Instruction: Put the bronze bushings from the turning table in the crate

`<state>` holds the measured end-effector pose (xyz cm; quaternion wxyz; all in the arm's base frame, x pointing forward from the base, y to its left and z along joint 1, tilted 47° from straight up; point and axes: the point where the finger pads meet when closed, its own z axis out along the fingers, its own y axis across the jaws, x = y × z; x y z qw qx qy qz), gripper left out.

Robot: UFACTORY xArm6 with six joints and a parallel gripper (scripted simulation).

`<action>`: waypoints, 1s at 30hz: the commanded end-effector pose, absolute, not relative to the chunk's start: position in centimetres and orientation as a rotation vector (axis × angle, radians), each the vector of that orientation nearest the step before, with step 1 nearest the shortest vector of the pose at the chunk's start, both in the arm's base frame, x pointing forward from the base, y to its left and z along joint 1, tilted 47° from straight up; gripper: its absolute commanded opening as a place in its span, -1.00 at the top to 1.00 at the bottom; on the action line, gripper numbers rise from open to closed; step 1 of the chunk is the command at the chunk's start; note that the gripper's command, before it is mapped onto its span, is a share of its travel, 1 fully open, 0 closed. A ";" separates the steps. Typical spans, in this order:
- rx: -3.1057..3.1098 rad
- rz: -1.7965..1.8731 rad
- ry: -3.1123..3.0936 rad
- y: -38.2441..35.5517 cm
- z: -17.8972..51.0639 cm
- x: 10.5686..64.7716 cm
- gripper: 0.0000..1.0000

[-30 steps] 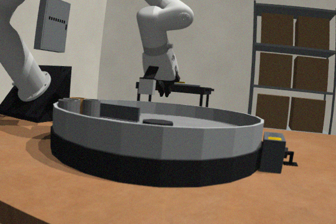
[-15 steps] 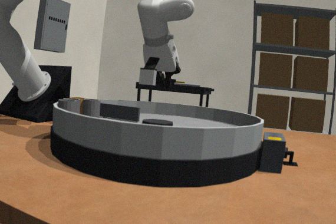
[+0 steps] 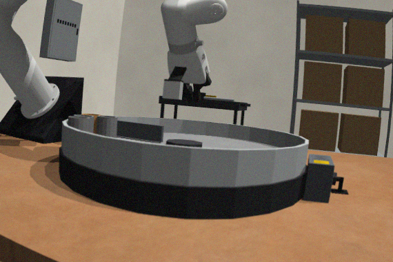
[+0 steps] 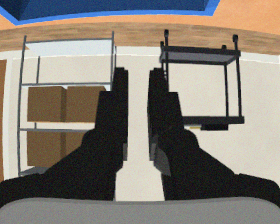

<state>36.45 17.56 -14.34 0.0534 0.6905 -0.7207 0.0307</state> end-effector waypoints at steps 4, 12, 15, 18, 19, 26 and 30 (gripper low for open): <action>2.102 0.094 -2.191 17.7 -14.2 36.6 0.77; 2.102 0.094 -2.191 17.7 -14.2 36.6 0.77; 2.102 0.094 -2.191 17.7 -14.2 36.6 0.77; 2.102 0.094 -2.191 17.7 -14.2 36.6 0.77; 2.102 0.094 -2.191 17.7 -14.2 36.6 0.77; 2.102 0.094 -2.191 17.7 -14.2 36.6 0.79; 2.101 0.094 -2.191 15.8 -12.3 36.4 0.79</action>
